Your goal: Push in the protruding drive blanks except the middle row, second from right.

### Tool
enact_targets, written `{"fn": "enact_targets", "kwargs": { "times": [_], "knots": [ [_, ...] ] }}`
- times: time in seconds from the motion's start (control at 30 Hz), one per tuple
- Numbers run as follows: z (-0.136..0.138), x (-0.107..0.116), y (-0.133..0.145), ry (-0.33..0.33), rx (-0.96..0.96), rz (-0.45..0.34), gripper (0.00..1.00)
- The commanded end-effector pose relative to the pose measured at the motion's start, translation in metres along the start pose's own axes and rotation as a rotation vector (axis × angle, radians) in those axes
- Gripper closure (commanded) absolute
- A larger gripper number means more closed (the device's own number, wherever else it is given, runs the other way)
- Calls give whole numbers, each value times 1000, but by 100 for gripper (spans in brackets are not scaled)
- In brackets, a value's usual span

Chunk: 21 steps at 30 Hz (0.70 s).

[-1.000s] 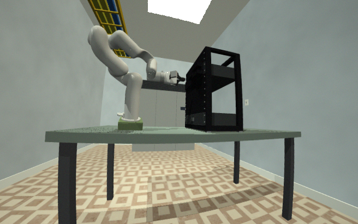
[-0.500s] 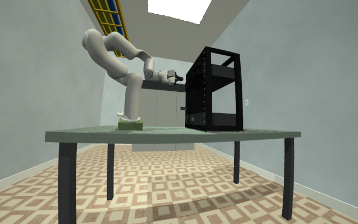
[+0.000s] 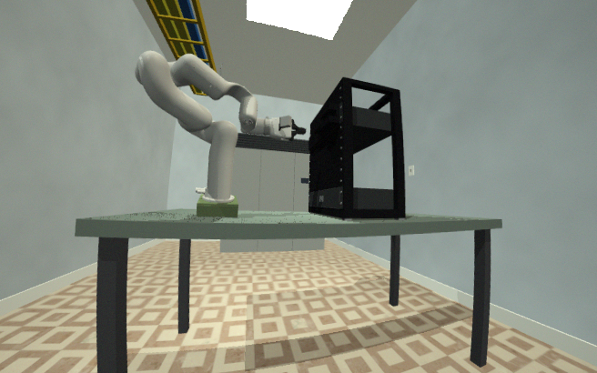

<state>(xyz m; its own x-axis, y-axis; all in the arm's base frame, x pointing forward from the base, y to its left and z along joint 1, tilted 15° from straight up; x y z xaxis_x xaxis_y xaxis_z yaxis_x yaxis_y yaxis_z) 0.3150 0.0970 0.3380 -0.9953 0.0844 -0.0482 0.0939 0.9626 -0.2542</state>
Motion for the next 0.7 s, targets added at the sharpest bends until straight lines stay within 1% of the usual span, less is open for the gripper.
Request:
{"fn": "enact_targets", "kwargs": {
  "times": [0.0,0.27,0.33,0.5,0.67],
  "knots": [
    [-2,0,-12,-2,-2,0,100],
    [-3,1,-46,-2,-2,0,100],
    [-3,1,-46,-2,-2,0,100],
    [-4,1,-70,-2,-2,0,100],
    [-4,1,-87,-2,-2,0,100]
  ]
}}
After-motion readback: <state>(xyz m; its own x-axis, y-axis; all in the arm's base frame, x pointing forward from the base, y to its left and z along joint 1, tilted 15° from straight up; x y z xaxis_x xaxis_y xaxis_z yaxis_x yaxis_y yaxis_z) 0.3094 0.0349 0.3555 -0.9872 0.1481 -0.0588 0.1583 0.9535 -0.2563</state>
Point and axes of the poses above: the point where the finger pads meet when closed, its own x axis back along the fingers, its own z axis across the jaws, y = z × x, the point moved 3 cm from there along x, back along the fingers
